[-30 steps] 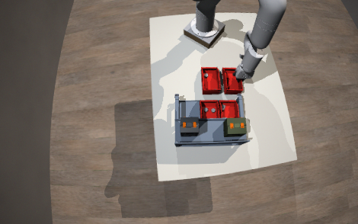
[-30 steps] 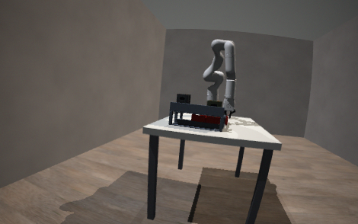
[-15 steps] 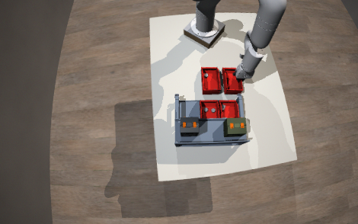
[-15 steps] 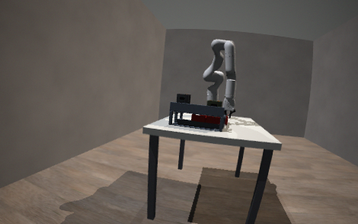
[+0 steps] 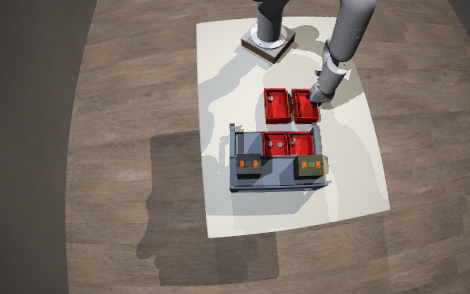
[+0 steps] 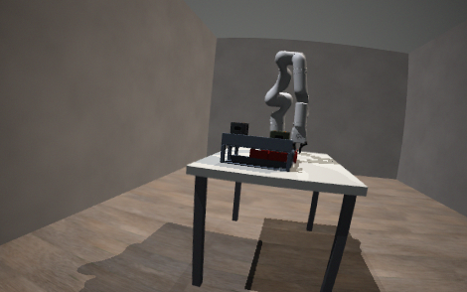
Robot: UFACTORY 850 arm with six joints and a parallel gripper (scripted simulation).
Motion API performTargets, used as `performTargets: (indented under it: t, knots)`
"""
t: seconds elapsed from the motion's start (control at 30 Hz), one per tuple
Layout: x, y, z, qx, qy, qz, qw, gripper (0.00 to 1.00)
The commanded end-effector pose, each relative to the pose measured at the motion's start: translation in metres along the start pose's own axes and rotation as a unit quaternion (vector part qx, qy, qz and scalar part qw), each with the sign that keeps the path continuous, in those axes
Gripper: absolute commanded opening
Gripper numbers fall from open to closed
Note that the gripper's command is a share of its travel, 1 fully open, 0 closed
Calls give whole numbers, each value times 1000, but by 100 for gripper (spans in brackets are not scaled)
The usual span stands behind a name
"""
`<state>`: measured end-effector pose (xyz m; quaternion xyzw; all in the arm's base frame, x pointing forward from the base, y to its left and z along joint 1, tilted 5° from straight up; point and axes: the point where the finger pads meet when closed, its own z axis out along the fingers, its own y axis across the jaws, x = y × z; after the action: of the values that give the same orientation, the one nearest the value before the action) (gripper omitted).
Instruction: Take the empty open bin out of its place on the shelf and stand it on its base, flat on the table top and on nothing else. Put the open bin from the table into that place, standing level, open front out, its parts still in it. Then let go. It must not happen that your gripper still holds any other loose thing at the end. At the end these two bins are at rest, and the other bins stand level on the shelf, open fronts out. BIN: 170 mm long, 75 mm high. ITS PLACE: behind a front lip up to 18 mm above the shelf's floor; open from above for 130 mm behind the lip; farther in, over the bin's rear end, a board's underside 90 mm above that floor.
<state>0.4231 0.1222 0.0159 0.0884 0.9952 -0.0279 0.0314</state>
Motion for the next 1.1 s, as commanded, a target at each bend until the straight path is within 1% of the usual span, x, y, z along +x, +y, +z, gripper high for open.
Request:
performTargets:
  t: [0.0,0.57,1.07]
  knots:
    - [-1,0,-3,0,2,0,1000,26]
    - [-1,0,-21,0,2,0,1000,26]
    - [-1,0,-48,0,2,0,1000,26]
